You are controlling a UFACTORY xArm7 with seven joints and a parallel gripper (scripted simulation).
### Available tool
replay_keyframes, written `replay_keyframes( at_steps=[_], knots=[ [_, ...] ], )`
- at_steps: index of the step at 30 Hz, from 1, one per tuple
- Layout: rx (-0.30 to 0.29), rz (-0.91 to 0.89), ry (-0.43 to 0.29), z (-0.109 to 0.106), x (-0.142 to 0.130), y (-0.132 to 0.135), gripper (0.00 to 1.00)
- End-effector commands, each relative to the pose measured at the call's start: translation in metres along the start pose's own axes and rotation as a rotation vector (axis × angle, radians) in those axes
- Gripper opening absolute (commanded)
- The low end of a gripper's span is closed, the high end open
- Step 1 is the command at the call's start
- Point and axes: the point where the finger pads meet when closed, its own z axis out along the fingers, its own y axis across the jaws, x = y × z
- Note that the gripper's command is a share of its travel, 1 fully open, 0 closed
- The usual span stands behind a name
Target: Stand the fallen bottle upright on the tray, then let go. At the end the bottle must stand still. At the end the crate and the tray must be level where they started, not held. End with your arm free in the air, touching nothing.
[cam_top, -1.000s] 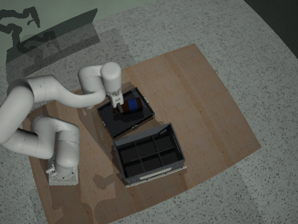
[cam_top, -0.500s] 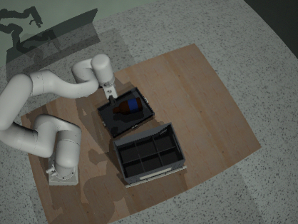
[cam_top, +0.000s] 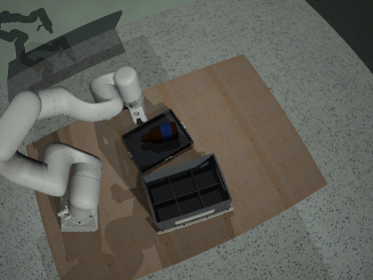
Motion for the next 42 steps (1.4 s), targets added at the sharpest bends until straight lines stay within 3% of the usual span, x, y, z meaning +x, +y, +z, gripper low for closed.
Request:
replay_keyframes(
  at_steps=[1,30,31,42],
  knots=[
    [-0.002,0.000,-0.002,-0.0011,-0.0006,0.0010,0.00],
    [-0.002,0.000,-0.002,-0.0011,-0.0006,0.0010,0.00],
    [-0.002,0.000,-0.002,-0.0011,-0.0006,0.0010,0.65],
    [-0.002,0.000,-0.002,-0.0011,-0.0006,0.0010,0.65]
  ],
)
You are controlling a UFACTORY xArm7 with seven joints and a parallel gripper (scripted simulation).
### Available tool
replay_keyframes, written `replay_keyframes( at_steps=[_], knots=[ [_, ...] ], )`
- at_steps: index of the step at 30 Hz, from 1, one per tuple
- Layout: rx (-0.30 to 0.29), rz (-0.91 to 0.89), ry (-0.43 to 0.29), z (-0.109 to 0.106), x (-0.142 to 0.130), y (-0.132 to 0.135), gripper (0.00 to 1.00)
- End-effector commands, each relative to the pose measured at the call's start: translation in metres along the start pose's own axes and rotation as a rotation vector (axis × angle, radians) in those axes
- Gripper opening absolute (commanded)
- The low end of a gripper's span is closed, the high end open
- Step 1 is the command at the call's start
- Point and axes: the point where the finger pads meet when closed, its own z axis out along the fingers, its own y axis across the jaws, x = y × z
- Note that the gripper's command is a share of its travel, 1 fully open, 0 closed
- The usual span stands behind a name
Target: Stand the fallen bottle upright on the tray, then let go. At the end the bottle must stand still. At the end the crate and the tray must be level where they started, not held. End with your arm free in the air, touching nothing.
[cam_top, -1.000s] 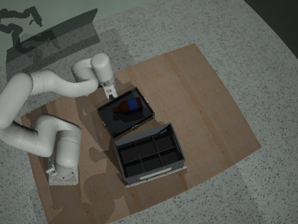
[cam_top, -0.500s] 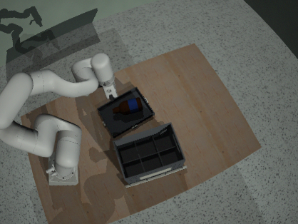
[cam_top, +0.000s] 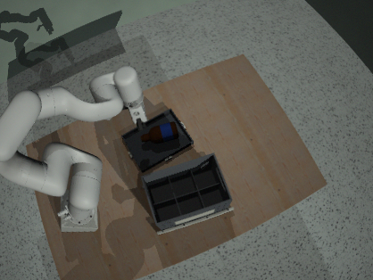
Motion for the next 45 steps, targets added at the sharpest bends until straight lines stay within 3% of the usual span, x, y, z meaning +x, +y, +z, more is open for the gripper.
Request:
replay_keyframes(
  at_steps=[1,30,45],
  knots=[
    [-0.003,0.000,-0.002,-0.001,-0.001,0.001,0.65],
    [-0.003,0.000,-0.002,0.000,-0.001,0.001,0.65],
    [-0.003,0.000,-0.002,0.024,-0.001,0.001,0.65]
  ],
)
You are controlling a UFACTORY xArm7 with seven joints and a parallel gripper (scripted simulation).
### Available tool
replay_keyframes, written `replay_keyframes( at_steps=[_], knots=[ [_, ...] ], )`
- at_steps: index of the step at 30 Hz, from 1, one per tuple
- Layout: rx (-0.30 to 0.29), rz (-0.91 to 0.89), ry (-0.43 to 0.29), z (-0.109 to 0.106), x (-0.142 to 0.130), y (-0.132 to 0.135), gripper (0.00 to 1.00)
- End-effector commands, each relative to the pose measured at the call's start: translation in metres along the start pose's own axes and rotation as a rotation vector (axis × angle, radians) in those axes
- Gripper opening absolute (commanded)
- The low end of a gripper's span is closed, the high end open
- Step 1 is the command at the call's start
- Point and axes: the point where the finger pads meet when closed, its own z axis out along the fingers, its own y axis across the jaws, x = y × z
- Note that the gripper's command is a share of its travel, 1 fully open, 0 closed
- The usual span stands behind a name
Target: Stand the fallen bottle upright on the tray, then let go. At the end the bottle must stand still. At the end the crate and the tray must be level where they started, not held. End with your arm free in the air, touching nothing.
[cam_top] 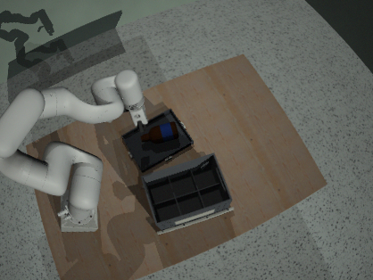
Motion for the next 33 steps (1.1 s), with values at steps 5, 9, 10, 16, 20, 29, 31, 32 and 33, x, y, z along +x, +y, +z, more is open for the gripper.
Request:
replay_keyframes(
  at_steps=[5,9,10,16,20,29,31,32,33],
  knots=[
    [-0.003,-0.001,-0.002,0.023,-0.001,0.002,0.65],
    [-0.003,-0.001,-0.002,0.038,-0.001,0.002,0.65],
    [-0.003,-0.001,-0.002,0.041,-0.001,0.002,0.65],
    [-0.003,-0.001,-0.002,0.055,-0.001,0.002,0.65],
    [-0.003,-0.001,-0.002,0.068,-0.001,0.002,0.65],
    [-0.003,-0.001,-0.002,0.090,-0.001,0.002,0.65],
    [-0.003,-0.001,-0.002,0.091,-0.001,0.002,0.65],
    [-0.003,-0.001,-0.002,0.091,-0.001,0.002,0.65],
    [-0.003,-0.001,-0.002,0.093,-0.001,0.002,0.65]
  ],
)
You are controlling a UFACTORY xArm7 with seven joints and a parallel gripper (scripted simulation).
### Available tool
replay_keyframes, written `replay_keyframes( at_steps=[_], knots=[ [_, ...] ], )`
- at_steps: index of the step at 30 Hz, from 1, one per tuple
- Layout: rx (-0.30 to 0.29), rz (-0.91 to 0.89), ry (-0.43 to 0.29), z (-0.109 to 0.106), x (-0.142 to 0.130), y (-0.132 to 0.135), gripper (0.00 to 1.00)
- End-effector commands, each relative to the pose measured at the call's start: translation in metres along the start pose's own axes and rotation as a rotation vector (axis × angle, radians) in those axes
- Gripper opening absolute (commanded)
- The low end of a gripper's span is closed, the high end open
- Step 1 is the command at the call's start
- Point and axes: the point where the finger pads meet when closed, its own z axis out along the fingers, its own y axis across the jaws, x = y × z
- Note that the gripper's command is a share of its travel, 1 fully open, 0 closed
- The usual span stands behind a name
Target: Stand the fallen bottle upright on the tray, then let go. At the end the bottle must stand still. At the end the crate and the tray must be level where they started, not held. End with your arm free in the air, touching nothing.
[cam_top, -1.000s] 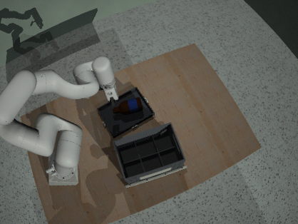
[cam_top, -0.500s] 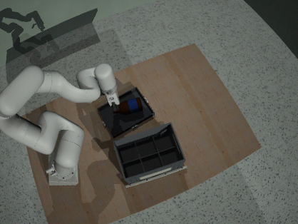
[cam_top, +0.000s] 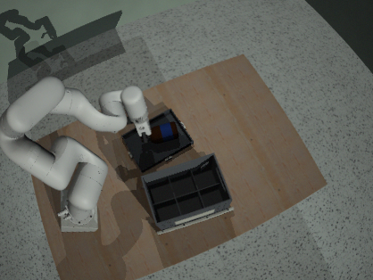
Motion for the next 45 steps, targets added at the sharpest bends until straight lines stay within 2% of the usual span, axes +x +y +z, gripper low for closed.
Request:
replay_keyframes(
  at_steps=[1,45],
  knots=[
    [-0.004,-0.001,-0.002,0.0060,-0.0014,0.0019,0.65],
    [-0.004,-0.001,-0.002,0.0107,-0.0021,0.0028,0.65]
  ],
)
